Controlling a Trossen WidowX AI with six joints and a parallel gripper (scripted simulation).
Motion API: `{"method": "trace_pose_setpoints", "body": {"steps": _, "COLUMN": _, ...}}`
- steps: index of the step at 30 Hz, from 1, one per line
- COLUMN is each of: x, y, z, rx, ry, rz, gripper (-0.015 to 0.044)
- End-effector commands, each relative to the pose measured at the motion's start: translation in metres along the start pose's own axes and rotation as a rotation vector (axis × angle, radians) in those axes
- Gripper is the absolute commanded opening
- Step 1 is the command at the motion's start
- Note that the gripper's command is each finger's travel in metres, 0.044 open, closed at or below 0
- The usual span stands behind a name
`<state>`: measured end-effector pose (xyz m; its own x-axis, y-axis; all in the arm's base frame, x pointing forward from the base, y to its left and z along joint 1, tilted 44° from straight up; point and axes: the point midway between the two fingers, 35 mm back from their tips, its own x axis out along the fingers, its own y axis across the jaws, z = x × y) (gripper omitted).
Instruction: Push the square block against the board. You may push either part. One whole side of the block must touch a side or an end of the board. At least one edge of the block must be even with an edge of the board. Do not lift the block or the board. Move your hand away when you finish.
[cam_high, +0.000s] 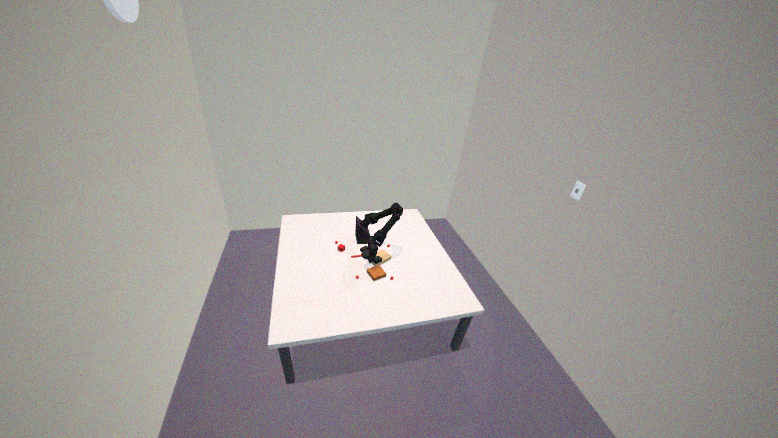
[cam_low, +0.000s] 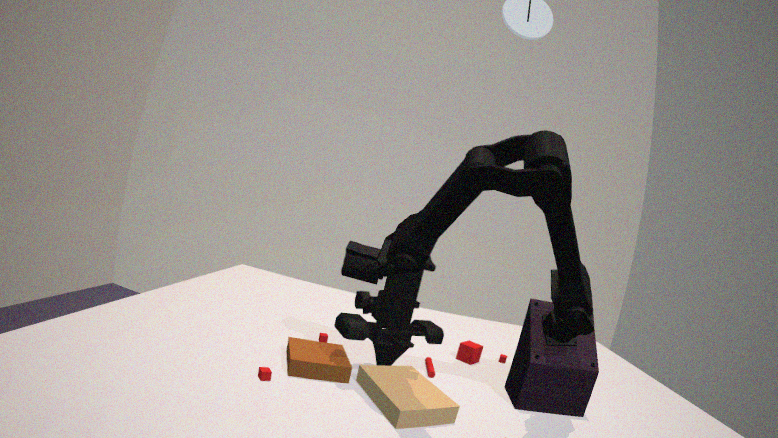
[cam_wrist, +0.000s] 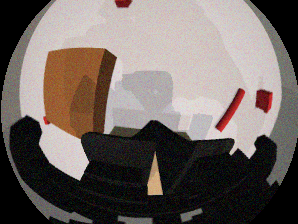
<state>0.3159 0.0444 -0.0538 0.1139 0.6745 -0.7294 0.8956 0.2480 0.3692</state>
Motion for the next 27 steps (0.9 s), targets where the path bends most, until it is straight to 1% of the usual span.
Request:
{"method": "trace_pose_setpoints", "body": {"steps": 1, "x": 0.003, "y": -0.001, "z": -0.004, "rx": 0.004, "ry": 0.015, "rz": -0.005, "gripper": 0.0000}}
{"method": "trace_pose_setpoints", "body": {"steps": 17, "x": 0.003, "y": -0.001, "z": -0.004, "rx": 0.004, "ry": 0.015, "rz": -0.005, "gripper": 0.0000}}
{"method": "trace_pose_setpoints", "body": {"steps": 27, "x": 0.003, "y": 0.000, "z": 0.011, "rx": 0.004, "ry": 0.014, "rz": -0.005, "gripper": 0.0000}}
